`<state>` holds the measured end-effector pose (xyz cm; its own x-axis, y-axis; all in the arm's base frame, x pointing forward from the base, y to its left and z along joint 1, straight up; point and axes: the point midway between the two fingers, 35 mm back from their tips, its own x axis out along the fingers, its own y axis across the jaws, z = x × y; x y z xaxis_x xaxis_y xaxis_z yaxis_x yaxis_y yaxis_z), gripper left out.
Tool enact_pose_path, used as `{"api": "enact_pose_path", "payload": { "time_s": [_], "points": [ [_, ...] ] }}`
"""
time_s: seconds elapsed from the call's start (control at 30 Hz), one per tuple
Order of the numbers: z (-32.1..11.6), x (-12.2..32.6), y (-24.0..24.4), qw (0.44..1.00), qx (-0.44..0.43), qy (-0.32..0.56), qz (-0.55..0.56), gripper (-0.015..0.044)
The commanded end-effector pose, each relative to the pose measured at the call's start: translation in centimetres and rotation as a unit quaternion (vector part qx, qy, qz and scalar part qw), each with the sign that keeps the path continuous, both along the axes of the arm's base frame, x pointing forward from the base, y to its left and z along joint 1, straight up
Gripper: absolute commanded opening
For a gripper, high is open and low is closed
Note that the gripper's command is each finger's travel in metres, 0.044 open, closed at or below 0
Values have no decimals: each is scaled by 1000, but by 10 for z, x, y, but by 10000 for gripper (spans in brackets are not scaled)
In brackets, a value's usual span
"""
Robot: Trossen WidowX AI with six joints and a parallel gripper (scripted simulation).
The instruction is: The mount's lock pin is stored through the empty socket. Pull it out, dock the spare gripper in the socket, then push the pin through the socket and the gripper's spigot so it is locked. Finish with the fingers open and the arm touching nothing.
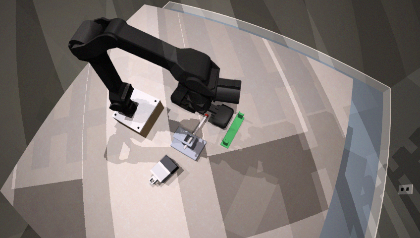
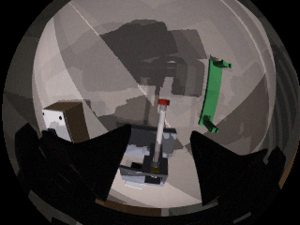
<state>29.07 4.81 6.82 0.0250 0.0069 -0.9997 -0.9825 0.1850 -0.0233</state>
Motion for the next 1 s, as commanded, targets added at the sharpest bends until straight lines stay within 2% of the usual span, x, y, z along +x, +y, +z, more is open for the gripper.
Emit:
{"api": "enact_pose_path", "payload": {
  "time_s": [0.0,0.97],
  "points": [
    [-10,0,0,1000,-1,2,-2,300],
    [-57,2,0,1000,-1,2,-2,300]
  ]
}}
